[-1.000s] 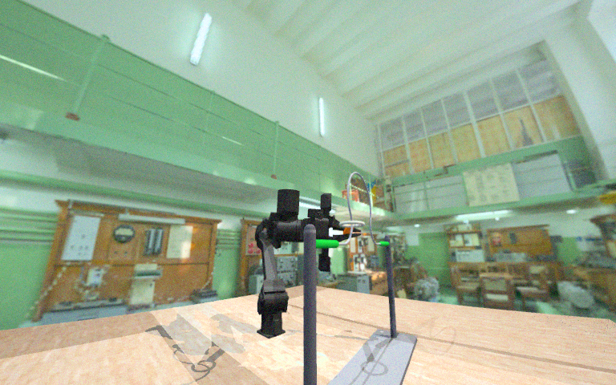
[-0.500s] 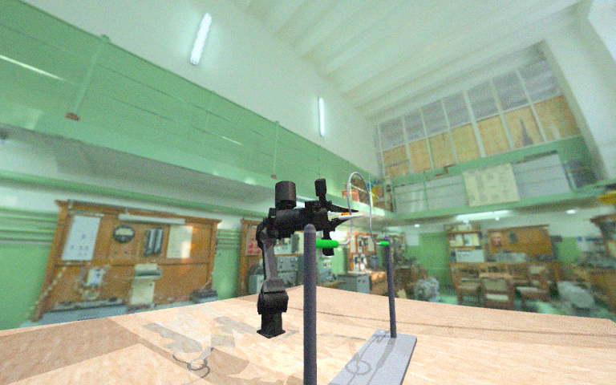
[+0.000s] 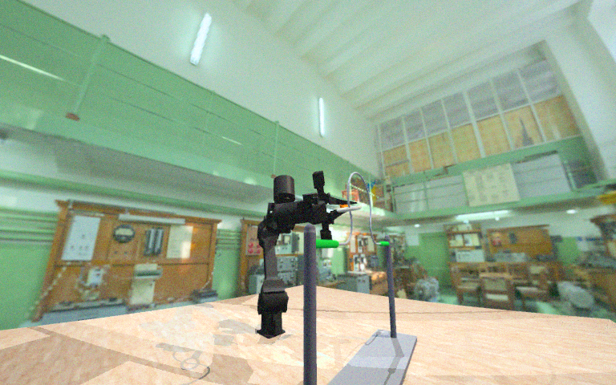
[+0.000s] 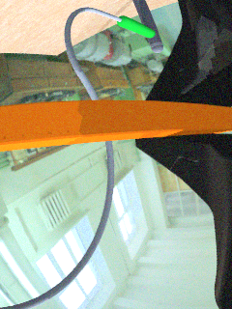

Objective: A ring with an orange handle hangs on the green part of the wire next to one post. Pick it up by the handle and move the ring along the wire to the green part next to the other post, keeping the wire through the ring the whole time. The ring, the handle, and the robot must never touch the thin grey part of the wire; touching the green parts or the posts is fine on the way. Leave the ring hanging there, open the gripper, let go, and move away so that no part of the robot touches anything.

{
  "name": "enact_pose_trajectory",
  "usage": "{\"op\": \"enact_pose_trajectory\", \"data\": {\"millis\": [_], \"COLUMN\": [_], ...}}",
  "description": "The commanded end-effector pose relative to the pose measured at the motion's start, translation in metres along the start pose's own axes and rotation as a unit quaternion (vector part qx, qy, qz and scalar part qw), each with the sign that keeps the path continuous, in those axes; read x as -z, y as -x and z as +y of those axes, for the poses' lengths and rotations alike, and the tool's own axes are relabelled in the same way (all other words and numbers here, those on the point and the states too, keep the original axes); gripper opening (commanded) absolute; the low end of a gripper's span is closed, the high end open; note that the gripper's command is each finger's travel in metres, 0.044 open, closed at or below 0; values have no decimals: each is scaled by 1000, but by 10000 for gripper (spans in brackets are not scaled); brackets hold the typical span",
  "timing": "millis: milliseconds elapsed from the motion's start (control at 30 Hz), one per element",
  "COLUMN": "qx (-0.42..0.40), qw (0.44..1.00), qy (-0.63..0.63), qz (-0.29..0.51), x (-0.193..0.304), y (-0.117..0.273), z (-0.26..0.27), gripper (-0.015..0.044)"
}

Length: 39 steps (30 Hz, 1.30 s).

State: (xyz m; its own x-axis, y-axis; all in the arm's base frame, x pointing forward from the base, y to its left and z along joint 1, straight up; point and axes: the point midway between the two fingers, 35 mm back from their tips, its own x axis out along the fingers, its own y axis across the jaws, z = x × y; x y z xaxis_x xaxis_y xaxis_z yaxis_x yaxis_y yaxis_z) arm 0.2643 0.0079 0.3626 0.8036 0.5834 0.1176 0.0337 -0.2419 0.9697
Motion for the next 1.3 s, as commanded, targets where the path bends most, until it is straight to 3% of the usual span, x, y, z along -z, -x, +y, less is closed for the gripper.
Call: {"op": "enact_pose_trajectory", "data": {"millis": [0, 1267], "qx": [6, 145], "qw": [1000, 960], "qy": [11, 240], "qz": [1, -4], "x": [0, -5], "y": [0, 2], "z": [1, -16], "gripper": [-150, -150]}}
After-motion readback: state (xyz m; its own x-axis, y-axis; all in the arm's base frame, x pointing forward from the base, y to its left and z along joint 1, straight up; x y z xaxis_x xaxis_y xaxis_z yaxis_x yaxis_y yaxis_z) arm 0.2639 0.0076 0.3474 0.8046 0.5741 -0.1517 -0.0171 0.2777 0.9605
